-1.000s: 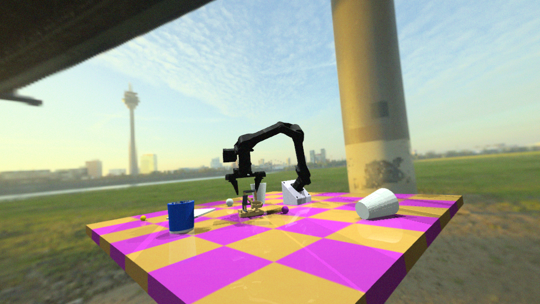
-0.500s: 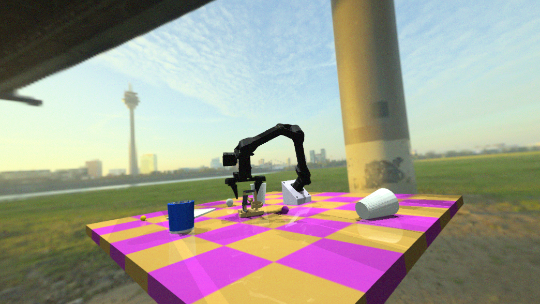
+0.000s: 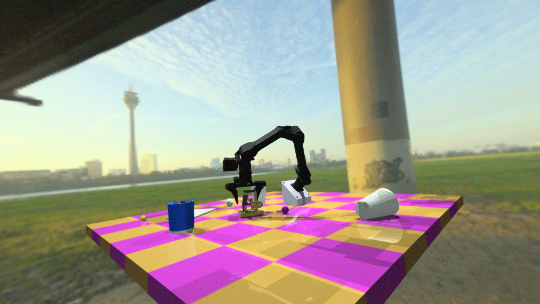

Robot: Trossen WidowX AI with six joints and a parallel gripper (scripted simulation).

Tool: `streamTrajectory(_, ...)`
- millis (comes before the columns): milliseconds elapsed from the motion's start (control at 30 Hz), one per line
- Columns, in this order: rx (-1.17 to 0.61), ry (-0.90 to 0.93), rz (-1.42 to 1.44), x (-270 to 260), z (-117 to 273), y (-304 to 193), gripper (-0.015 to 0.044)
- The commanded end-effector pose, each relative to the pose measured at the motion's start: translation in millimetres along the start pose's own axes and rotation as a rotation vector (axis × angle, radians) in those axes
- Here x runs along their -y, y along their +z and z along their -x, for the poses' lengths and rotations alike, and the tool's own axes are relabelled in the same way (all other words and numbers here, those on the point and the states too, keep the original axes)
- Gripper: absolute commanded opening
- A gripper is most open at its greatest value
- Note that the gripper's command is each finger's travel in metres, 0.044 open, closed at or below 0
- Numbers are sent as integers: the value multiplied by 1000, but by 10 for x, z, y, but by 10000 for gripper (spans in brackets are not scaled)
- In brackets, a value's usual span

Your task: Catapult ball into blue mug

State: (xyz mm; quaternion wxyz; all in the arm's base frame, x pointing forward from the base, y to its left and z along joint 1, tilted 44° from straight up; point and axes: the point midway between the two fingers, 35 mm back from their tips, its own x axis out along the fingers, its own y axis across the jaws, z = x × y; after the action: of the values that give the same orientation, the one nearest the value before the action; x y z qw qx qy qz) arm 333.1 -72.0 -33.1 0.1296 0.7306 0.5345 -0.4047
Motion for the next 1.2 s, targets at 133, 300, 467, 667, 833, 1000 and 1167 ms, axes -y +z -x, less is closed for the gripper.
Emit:
streamTrajectory(133,-4,-12,-4,36,-142,-8,440)
streamTrajectory(300,-1,-5,0,16,-112,-2,414)
streamTrajectory(467,-1,-5,0,16,-112,-2,282)
streamTrajectory(667,-1,-5,0,16,-112,-2,145)
streamTrajectory(833,-1,-5,0,16,-112,-2,111)
streamTrajectory(1000,2,-8,-3,16,361,6,0)
streamTrajectory(1167,2,-8,47,18,387,5,0)
